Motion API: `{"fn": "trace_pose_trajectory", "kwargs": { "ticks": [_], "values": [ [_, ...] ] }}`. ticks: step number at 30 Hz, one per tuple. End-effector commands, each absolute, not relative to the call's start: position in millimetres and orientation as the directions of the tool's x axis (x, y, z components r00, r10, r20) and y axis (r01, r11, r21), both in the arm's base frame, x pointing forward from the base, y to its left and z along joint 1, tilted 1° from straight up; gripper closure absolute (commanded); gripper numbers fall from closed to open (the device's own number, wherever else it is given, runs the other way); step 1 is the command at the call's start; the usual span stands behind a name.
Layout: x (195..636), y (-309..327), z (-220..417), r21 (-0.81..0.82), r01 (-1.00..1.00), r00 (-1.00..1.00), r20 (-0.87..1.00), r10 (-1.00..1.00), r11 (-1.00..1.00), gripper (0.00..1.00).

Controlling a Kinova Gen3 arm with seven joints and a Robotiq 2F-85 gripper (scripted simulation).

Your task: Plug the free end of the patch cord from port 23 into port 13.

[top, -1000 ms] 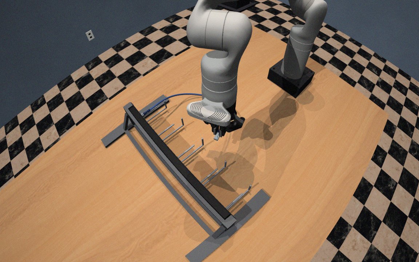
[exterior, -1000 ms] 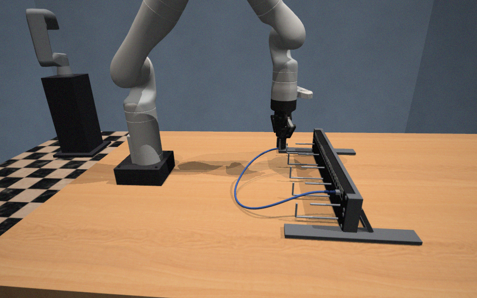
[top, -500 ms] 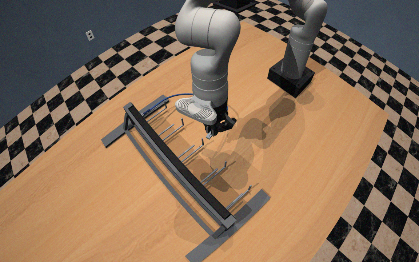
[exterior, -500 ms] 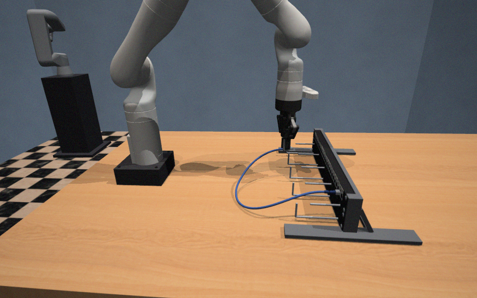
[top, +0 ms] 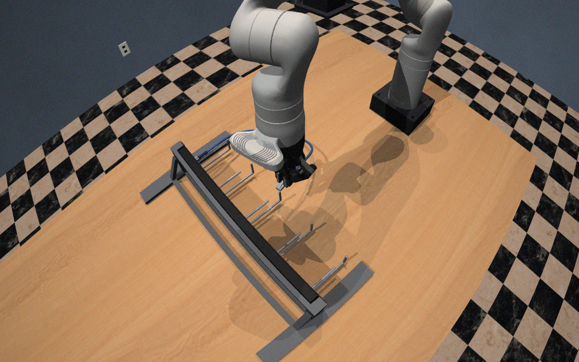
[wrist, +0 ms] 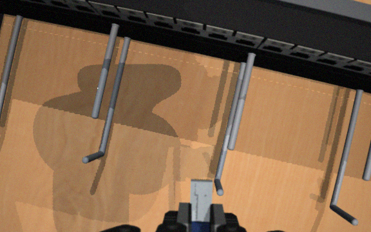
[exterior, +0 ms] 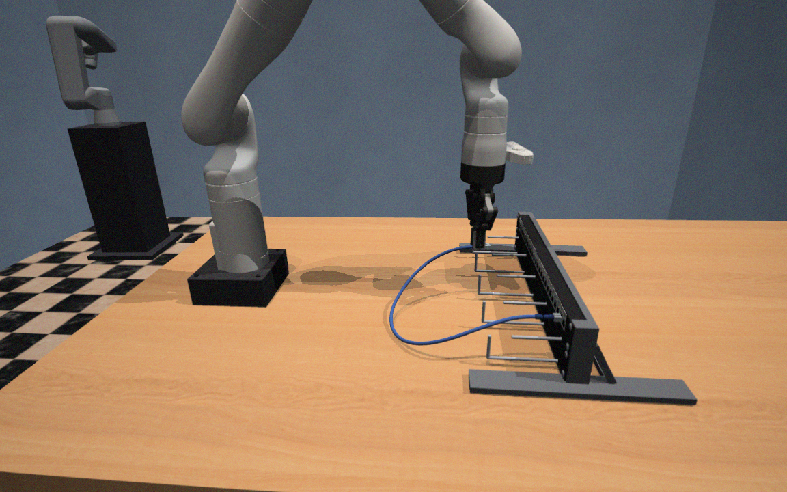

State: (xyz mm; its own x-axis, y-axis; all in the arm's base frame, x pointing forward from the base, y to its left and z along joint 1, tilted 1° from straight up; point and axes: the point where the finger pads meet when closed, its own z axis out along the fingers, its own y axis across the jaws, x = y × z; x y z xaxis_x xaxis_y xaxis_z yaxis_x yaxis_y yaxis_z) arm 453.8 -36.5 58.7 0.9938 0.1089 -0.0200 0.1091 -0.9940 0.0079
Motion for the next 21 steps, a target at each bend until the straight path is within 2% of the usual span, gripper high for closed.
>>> {"fn": "trace_pose_trajectory", "kwargs": {
  "ticks": [1, 21],
  "values": [
    [456, -41, 59, 0.007, 0.070, 0.997, -0.024, 0.070, -0.998, 1.00],
    [465, -52, 62, 0.008, -0.016, 1.000, -0.023, -0.016, -1.000, 1.00]
  ]
}}
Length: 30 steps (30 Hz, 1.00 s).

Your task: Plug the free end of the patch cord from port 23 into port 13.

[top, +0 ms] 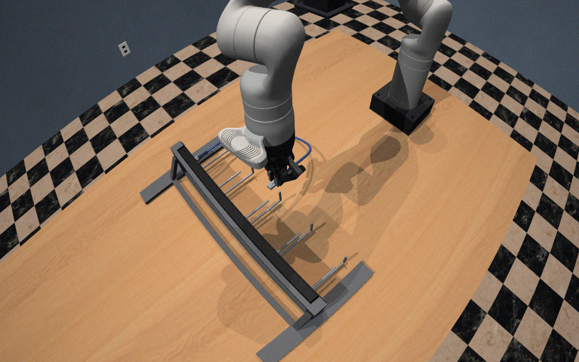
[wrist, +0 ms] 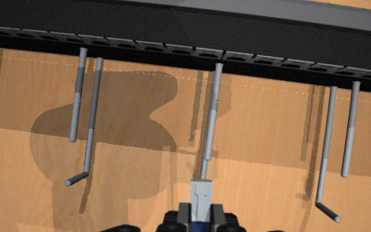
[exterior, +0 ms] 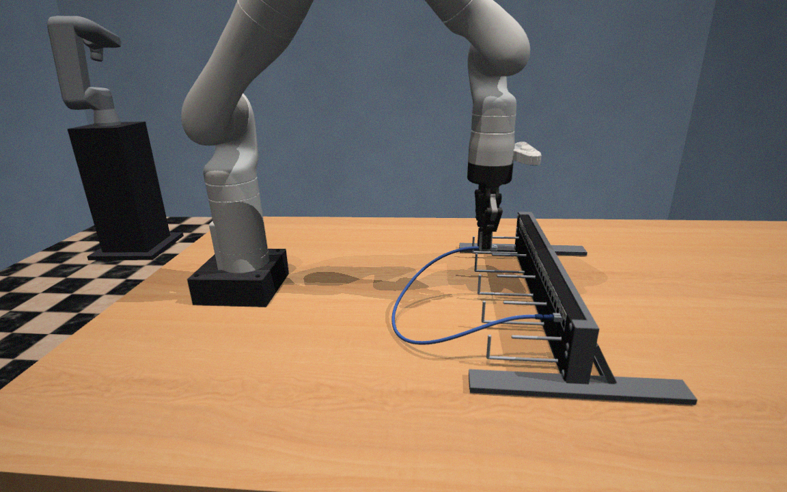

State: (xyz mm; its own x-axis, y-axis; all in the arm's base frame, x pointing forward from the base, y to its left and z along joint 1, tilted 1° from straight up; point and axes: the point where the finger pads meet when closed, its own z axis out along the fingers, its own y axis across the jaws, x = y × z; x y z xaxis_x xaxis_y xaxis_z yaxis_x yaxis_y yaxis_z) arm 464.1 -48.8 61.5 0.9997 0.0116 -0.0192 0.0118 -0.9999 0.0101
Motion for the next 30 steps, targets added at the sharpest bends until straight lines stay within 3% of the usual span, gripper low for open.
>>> {"fn": "trace_pose_trajectory", "kwargs": {
  "ticks": [1, 30],
  "values": [
    [464.9, -52.3, 61.9, 0.008, -0.019, 1.000, -0.023, -0.020, -1.000, 1.00],
    [470.0, -58.7, 63.4, 0.010, -0.070, 0.997, -0.023, -0.070, -0.997, 1.00]
  ]
}}
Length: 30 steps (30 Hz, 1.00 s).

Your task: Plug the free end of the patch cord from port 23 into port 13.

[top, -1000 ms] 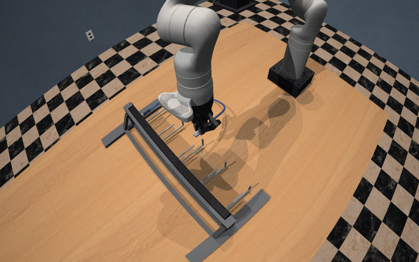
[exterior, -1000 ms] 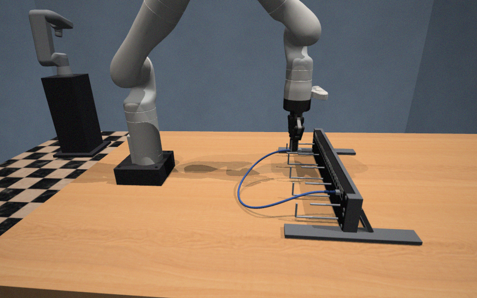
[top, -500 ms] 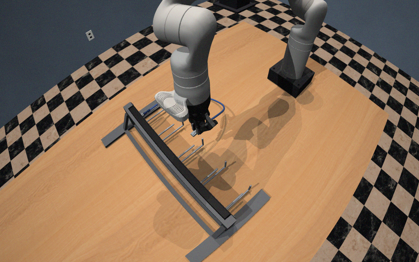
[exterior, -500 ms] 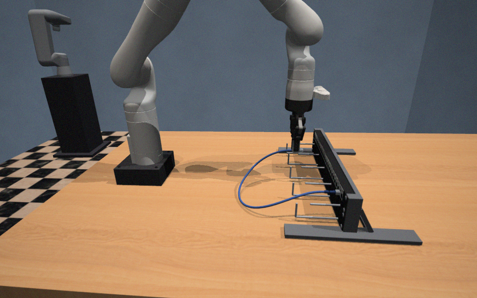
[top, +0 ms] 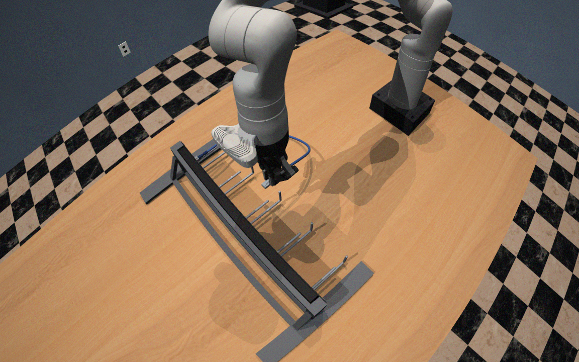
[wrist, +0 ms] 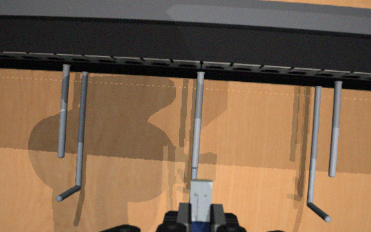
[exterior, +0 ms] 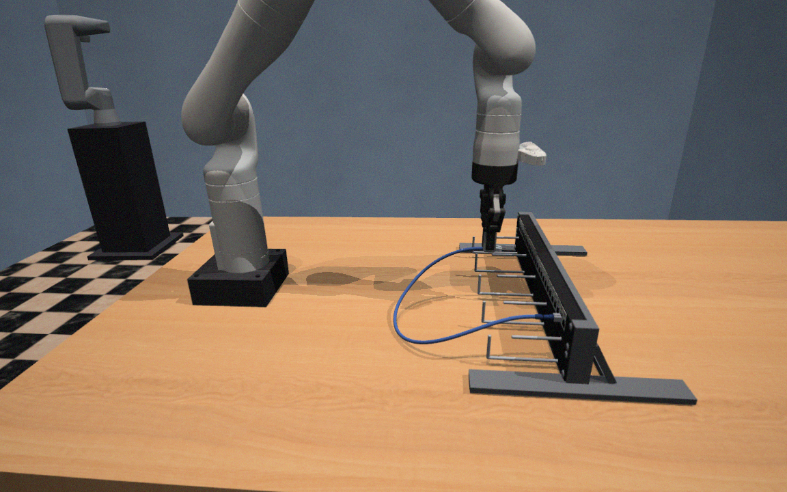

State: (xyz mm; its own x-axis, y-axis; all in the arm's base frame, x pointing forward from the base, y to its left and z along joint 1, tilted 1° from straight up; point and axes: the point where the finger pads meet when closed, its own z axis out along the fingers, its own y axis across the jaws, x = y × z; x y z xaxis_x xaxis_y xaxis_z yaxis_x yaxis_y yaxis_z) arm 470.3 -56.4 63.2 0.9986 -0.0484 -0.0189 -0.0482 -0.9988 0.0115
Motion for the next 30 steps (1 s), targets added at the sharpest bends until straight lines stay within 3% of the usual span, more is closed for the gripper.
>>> {"fn": "trace_pose_trajectory", "kwargs": {
  "ticks": [1, 30],
  "values": [
    [470.1, -58.8, 63.4, 0.010, -0.071, 0.997, -0.023, -0.071, -0.997, 1.00],
    [471.2, -61.0, 62.9, 0.010, -0.086, 0.996, -0.020, -0.086, -0.996, 1.00]
  ]
}}
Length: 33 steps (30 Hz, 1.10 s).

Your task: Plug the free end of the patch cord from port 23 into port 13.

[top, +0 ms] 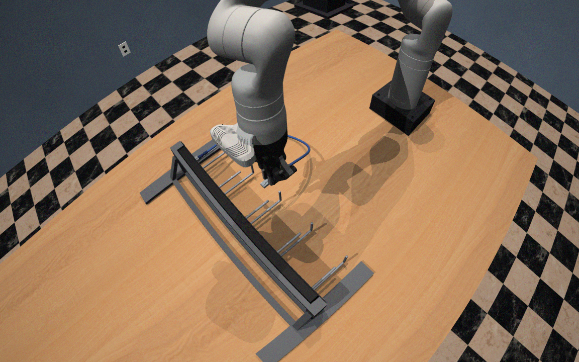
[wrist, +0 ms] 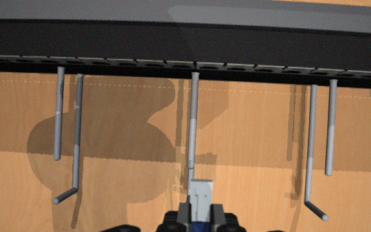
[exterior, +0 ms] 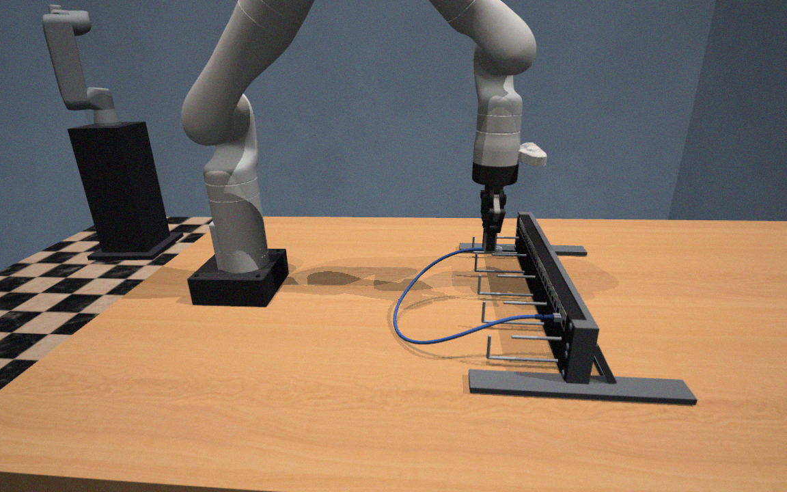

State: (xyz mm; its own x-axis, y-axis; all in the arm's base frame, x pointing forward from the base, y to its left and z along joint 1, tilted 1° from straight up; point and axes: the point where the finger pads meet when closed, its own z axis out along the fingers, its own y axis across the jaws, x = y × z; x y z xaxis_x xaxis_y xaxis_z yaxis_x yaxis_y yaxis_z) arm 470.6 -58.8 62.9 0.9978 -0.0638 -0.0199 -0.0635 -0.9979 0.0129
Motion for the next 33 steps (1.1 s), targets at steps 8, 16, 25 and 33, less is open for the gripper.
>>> {"fn": "trace_pose_trajectory", "kwargs": {
  "ticks": [8, 16, 25, 33],
  "values": [
    [472.5, -62.1, 62.3, 0.009, -0.094, 0.995, -0.016, -0.095, -0.995, 1.00],
    [473.3, -62.5, 62.1, 0.009, -0.097, 0.995, -0.013, -0.097, -0.995, 1.00],
    [474.2, -62.9, 62.0, 0.009, -0.099, 0.995, -0.010, -0.099, -0.995, 1.00],
    [474.5, -63.1, 61.9, 0.009, -0.099, 0.995, -0.009, -0.099, -0.995, 1.00]
  ]
}}
